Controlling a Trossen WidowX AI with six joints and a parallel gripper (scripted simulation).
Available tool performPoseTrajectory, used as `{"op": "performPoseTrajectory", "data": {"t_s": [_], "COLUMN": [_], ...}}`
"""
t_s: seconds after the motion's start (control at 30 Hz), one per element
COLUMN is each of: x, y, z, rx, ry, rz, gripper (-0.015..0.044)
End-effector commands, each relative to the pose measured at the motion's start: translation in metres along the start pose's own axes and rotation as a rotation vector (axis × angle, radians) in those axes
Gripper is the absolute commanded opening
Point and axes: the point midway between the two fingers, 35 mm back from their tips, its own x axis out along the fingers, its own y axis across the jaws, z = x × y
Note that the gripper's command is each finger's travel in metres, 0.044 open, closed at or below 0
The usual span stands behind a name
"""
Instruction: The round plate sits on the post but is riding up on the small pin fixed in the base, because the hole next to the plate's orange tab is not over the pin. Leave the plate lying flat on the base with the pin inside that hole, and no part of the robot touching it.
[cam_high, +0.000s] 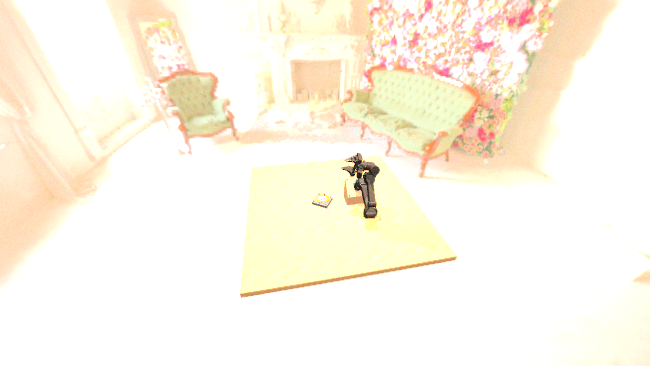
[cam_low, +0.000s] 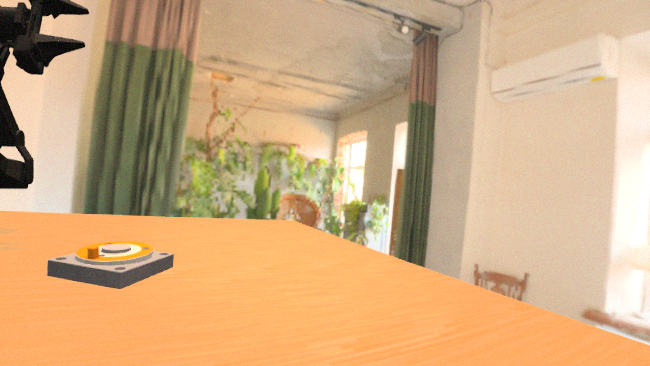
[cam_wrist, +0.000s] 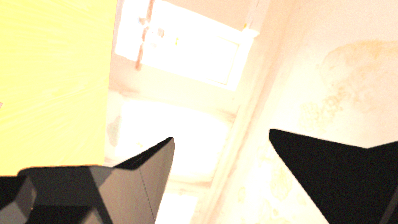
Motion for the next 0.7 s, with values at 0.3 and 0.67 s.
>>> {"op": "performPoseTrajectory", "data": {"t_s": [0.3, 0.67], "x": [0.040, 0.104], "y": [0.008, 0.104], "z": [-0.057, -0.101], "rx": [0.574, 1.077], "ry": [0.006, 0.191], "rz": [0.061, 0.408], "gripper": [0.0137, 0.0000]}}
